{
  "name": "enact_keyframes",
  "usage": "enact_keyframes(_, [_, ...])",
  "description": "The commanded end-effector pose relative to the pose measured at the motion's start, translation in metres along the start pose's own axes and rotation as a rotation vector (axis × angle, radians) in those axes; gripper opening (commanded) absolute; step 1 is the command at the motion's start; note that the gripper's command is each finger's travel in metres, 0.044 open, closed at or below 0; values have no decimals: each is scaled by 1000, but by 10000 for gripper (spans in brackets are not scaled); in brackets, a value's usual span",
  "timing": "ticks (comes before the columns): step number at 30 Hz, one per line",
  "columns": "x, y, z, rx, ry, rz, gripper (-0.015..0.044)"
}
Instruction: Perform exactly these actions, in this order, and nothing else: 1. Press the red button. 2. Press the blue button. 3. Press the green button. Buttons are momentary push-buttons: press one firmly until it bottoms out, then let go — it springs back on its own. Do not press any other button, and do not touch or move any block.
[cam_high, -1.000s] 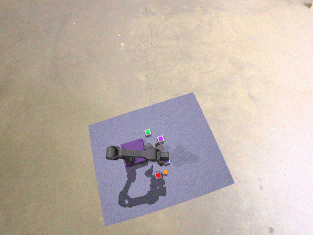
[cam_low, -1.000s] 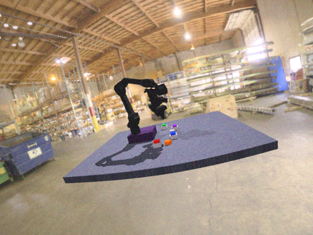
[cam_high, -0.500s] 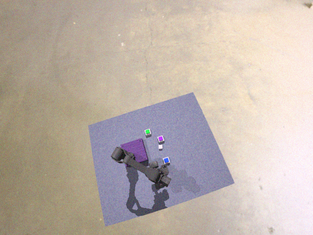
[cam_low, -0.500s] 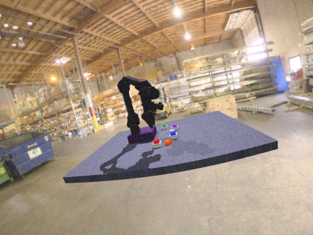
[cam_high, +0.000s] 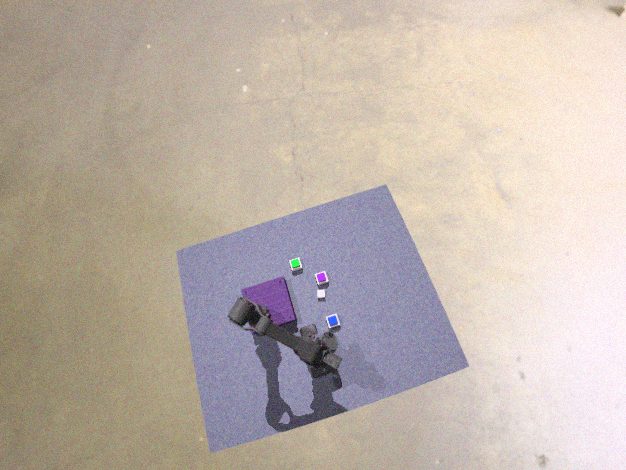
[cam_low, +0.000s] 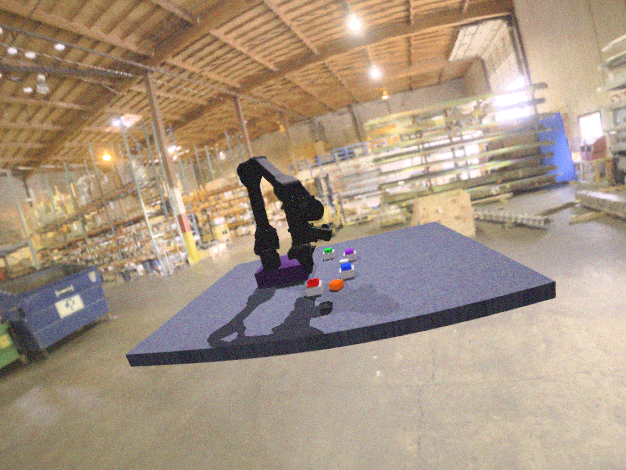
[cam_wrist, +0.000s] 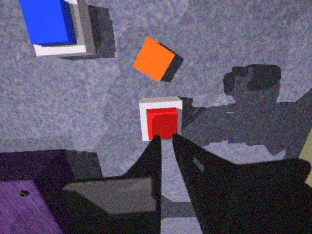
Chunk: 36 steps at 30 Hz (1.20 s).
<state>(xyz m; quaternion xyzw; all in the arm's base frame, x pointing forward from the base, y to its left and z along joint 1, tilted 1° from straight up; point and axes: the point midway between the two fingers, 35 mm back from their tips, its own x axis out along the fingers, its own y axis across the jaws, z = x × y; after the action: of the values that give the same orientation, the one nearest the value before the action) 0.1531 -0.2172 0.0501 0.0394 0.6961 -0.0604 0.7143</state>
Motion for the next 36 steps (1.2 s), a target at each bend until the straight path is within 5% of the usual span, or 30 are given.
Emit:
enact_keyframes(1, [1, -1, -1, -3, 5, -3, 20])
enact_keyframes(36, [35, 0, -1, -3, 5, -3, 20])
